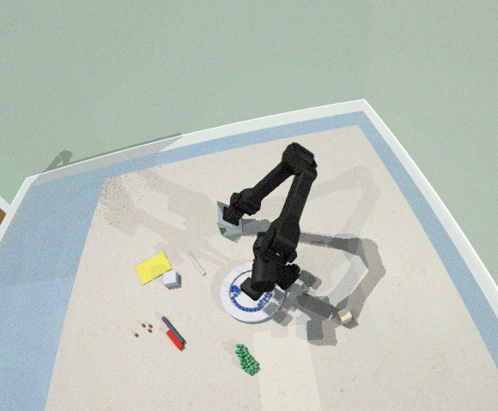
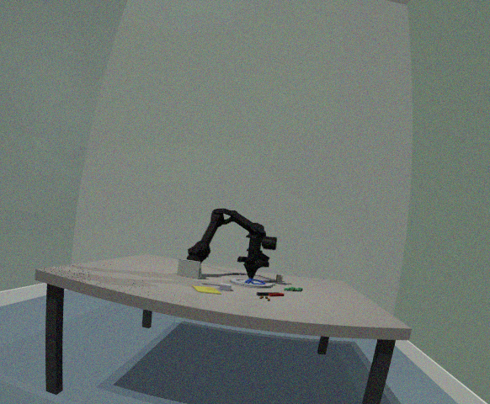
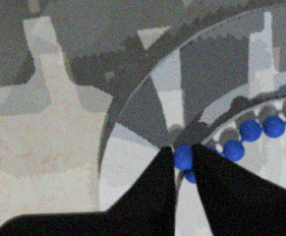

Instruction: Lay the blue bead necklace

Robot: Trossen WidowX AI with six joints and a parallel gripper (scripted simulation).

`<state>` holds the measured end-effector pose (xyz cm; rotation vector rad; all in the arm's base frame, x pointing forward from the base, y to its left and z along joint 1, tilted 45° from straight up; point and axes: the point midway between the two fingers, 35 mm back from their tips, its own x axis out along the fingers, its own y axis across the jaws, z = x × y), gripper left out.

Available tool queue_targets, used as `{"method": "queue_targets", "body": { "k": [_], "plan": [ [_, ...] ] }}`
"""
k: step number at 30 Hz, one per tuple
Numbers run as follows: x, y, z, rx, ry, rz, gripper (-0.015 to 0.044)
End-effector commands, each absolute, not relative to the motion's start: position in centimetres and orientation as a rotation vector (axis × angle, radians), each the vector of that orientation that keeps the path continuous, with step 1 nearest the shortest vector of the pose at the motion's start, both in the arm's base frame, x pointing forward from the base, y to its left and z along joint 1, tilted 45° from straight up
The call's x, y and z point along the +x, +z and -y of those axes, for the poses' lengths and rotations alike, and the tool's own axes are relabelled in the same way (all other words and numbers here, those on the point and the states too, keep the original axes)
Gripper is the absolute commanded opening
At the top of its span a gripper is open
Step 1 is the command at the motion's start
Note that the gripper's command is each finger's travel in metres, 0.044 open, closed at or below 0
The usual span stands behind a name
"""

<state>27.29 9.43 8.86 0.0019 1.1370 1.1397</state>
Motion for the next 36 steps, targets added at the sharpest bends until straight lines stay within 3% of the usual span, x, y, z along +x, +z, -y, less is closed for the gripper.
{"method": "queue_targets", "body": {
  "k": [1, 31, 36],
  "plan": [
    [27.00, 8.47, -9.53, 0.004, 1.141, -1.153, 0.0000],
    [27.00, 8.47, -9.53, 0.004, 1.141, -1.153, 0.0000],
    [27.26, 8.85, -9.44, 0.002, 1.140, -1.138, 0.0131]
  ]
}}
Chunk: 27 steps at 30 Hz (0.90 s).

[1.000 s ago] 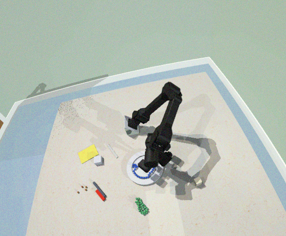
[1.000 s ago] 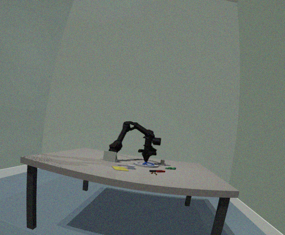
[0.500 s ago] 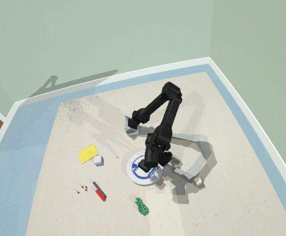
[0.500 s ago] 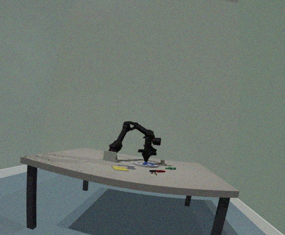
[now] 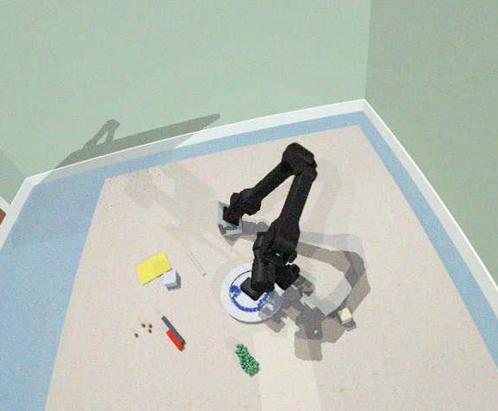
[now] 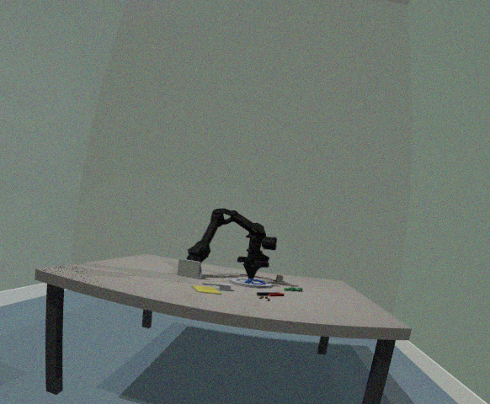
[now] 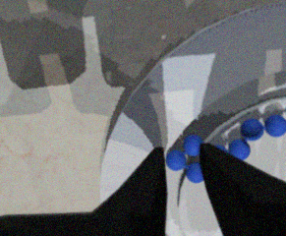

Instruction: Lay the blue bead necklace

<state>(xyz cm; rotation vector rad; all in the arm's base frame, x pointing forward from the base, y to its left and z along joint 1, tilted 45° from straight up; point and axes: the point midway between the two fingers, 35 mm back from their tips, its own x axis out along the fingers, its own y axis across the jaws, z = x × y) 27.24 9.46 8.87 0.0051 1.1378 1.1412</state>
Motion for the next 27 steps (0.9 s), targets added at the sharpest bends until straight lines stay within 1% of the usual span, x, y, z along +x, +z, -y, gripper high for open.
{"method": "queue_targets", "body": {
  "k": [1, 12, 27],
  "plan": [
    [27.26, 8.85, -9.44, 0.002, 1.140, -1.138, 0.0157],
    [27.12, 9.47, -8.57, 0.003, 1.141, -1.151, 0.0440],
    [27.06, 9.72, -8.52, 0.003, 1.141, -1.153, 0.0440]
  ]
}}
